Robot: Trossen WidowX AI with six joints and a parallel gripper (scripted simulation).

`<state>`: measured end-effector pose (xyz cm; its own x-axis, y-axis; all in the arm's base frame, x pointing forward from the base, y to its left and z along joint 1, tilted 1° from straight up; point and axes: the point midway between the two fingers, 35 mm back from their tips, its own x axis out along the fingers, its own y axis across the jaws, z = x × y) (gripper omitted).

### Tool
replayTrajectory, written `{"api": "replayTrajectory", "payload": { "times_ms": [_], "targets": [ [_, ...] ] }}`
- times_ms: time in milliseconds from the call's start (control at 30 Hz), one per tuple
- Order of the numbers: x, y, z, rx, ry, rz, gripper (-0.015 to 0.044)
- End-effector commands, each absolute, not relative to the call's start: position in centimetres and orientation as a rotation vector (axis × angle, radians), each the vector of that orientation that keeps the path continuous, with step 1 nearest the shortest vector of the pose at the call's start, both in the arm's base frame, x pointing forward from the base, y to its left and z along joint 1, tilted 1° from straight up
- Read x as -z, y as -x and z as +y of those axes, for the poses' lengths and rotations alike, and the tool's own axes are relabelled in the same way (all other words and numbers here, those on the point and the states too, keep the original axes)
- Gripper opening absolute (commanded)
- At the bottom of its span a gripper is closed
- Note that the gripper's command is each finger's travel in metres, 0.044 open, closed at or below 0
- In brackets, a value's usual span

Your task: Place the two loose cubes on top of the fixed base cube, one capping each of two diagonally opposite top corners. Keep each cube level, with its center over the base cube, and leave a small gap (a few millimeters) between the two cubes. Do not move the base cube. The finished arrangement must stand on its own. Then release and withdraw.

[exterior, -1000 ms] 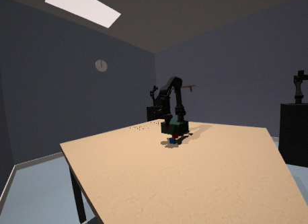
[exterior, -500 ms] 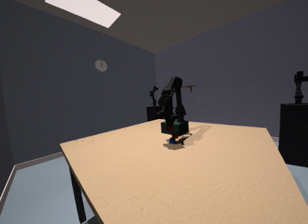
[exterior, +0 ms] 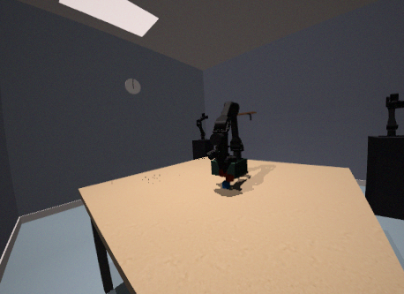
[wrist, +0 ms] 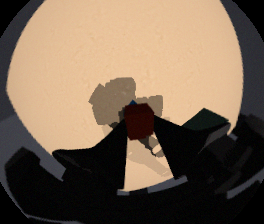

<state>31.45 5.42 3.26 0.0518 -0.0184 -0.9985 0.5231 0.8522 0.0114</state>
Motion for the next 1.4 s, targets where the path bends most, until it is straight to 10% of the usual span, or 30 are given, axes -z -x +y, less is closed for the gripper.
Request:
{"api": "replayTrajectory", "payload": {
  "times_ms": [0,1367],
  "targets": [
    [-3.0,-31.4,5.3,0.430,-0.414,1.473,0.0105],
    [0.0,-31.7,5.3,0.458,-0.498,1.490,0.0105]
  ]
}}
